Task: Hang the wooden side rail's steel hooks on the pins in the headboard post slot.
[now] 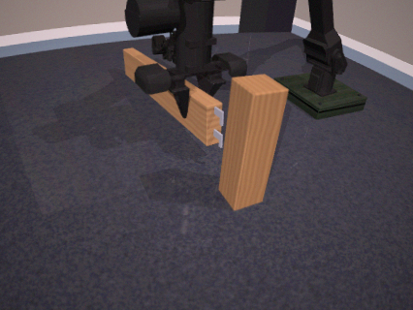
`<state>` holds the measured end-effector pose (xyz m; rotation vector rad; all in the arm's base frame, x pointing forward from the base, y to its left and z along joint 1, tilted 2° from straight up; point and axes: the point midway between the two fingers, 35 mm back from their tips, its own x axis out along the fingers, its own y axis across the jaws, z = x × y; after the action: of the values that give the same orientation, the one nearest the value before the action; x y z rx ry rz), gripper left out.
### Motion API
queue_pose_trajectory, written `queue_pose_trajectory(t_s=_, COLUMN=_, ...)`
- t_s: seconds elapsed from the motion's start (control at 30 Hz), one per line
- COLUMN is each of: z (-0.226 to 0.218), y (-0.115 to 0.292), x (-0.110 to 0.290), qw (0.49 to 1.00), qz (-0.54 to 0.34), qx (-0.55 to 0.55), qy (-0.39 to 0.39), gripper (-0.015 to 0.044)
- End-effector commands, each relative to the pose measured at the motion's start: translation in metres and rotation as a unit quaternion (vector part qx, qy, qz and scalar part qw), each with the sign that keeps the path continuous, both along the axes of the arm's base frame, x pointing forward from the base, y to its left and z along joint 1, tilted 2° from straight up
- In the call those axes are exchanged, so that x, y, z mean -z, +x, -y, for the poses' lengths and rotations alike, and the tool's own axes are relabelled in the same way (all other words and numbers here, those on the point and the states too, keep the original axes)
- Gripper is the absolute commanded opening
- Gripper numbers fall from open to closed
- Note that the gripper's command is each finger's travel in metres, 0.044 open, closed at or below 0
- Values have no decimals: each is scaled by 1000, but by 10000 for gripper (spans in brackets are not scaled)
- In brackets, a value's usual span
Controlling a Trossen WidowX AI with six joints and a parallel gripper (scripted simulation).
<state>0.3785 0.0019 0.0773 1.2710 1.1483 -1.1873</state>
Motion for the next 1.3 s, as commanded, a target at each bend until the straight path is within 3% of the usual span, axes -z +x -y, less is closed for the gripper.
queue_pose_trajectory(t_s=0.0, z=-1, y=3, x=-4, qw=1000, qz=7, qx=-1, qy=0, gripper=0)
queue_pose_trajectory(t_s=1.27, z=-6, y=2, x=-3, qw=1000, qz=7, qx=-1, qy=0, gripper=0)
